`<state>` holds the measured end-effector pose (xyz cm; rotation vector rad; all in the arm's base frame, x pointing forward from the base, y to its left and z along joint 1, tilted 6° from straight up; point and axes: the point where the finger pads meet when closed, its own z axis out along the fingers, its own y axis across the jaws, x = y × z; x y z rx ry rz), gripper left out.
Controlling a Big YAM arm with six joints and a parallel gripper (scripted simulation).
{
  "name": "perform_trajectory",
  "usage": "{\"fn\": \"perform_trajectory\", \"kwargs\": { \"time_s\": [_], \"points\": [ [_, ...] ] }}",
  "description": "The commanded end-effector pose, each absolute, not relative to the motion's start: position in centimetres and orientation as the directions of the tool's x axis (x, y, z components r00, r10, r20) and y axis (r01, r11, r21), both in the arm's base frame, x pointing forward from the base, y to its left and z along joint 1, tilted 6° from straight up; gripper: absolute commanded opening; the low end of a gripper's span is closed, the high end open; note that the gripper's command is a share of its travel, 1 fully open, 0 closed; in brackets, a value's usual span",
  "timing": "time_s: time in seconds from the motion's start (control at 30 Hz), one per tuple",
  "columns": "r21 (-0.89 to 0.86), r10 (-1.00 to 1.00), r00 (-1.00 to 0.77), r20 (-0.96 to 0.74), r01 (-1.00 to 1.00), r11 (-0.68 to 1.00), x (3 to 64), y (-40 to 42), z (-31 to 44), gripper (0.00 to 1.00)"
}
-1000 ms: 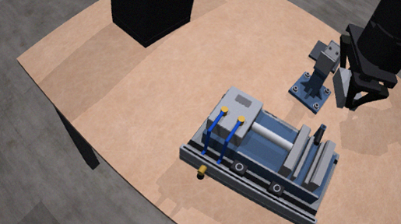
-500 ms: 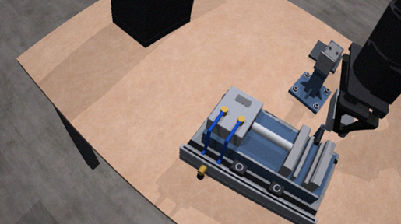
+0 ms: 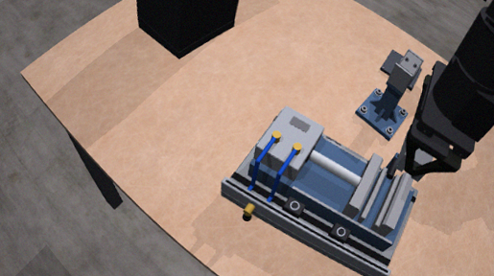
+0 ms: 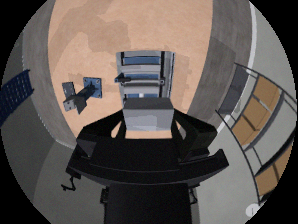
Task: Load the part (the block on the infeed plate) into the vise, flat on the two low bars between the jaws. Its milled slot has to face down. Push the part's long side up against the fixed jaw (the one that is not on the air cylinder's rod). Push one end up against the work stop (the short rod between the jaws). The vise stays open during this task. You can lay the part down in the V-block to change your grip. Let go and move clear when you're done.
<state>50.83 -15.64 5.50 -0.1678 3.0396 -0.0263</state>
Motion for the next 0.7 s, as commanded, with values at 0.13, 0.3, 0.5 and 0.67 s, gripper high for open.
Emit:
{"fn": "perform_trajectory", "kwargs": {
  "time_s": [0.13, 0.3, 0.5, 0.67],
  "points": [
    [-0.035, -0.090, -0.986, -0.143, -0.086, 0.996, 53.14, -16.19, 7.57, 0.00],
    [-0.036, -0.091, -0.986, -0.143, -0.087, 0.996, 53.14, -16.20, 7.56, 0.00],
    [-0.036, -0.092, -0.985, -0.143, -0.088, 0.996, 53.14, -16.20, 7.56, 0.00],
    [-0.036, -0.092, -0.985, -0.143, -0.088, 0.996, 53.14, -16.20, 7.56, 0.00]
  ]
}}
